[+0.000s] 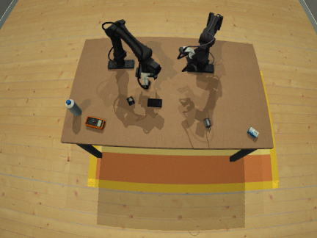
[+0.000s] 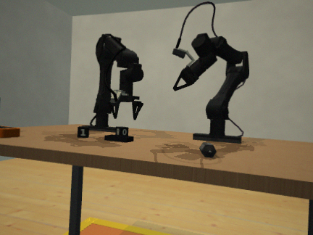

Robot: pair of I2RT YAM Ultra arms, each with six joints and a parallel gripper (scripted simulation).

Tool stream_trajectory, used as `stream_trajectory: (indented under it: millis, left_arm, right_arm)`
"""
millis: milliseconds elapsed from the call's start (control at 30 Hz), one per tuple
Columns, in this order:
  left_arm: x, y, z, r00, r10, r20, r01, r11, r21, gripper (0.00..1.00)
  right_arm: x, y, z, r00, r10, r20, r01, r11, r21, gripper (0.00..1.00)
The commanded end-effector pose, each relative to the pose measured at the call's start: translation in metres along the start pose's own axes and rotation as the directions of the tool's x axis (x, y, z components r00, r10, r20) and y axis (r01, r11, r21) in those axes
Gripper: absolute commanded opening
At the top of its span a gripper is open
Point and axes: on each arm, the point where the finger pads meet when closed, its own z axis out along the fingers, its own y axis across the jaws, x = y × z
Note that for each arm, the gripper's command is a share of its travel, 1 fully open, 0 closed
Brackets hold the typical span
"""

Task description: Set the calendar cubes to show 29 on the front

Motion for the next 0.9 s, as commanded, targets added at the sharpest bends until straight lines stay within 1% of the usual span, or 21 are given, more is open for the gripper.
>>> stream_trajectory:
  millis: [0, 167, 333, 400, 467, 567, 700, 833, 867]
  left_arm:
    - [-0.008, -0.011, -0.019, 0.999, -0.022, -0.031, 0.02, 0.998, -0.054, 1.0]
    - [-0.012, -0.027, -0.033, 0.999, -0.01, -0.044, 0.007, 0.998, -0.07, 1.0]
    - [-0.014, -0.04, -0.049, 0.999, -0.003, -0.046, -0.002, 0.996, -0.088, 1.0]
    - [-0.014, -0.04, -0.049, 0.999, -0.003, -0.046, -0.002, 0.996, -0.088, 1.0]
    - [-0.013, -0.043, -0.054, 0.999, -0.011, -0.05, 0.005, 0.995, -0.101, 1.0]
    - [-0.014, -0.052, -0.068, 0.999, -0.002, -0.038, -0.003, 0.994, -0.112, 1.0]
    - [-0.013, -0.058, -0.082, 1.0, 0.0, -0.022, -0.003, 0.992, -0.124, 1.0]
    - [-0.011, -0.056, -0.099, 0.999, -0.041, 0.002, 0.041, 0.984, -0.176, 1.0]
    - [-0.01, -0.055, -0.102, 0.999, -0.052, 0.009, 0.053, 0.981, -0.188, 1.0]
  right_arm:
    - [0.002, 0.013, -0.009, 0.969, -0.247, -0.008, 0.246, 0.969, -0.014, 1.0]
    - [0.004, 0.019, -0.009, 0.898, -0.44, -0.01, 0.44, 0.898, -0.016, 1.0]
    - [0.007, 0.026, -0.01, 0.787, -0.617, -0.012, 0.617, 0.787, -0.02, 1.0]
    - [0.007, 0.026, -0.01, 0.787, -0.617, -0.012, 0.617, 0.787, -0.02, 1.0]
    - [0.008, 0.028, -0.01, 0.729, -0.684, -0.013, 0.684, 0.729, -0.022, 1.0]
    - [0.01, 0.034, -0.01, 0.614, -0.79, -0.013, 0.789, 0.614, -0.026, 1.0]
    - [0.013, 0.039, -0.01, 0.475, -0.88, -0.012, 0.879, 0.475, -0.031, 1.0]
    - [0.016, 0.045, -0.01, 0.319, -0.948, -0.01, 0.947, 0.319, -0.037, 1.0]
    - [0.016, 0.046, -0.01, 0.288, -0.958, -0.009, 0.957, 0.288, -0.038, 1.0]
